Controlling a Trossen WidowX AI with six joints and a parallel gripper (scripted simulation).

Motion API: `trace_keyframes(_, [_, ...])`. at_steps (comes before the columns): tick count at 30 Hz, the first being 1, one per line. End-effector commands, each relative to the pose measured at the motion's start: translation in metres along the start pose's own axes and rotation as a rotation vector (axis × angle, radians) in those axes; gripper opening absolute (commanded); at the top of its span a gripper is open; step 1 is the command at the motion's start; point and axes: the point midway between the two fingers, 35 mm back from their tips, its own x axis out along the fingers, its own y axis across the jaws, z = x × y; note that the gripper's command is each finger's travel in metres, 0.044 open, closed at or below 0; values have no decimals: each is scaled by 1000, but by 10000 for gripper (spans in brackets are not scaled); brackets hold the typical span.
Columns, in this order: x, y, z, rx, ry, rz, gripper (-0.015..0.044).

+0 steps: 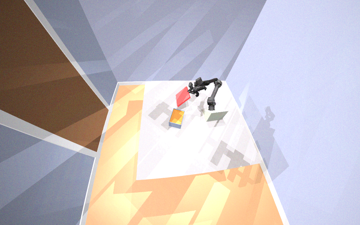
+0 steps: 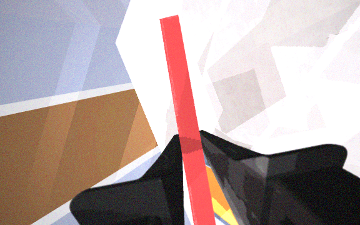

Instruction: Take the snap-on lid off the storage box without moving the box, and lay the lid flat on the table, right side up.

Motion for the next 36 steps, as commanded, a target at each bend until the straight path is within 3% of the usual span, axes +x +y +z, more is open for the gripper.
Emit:
trace_keyframes(1, [-2, 2, 11, 8, 6, 8, 0])
trace_keyframes(36, [-2, 1, 82, 7, 5, 10, 0])
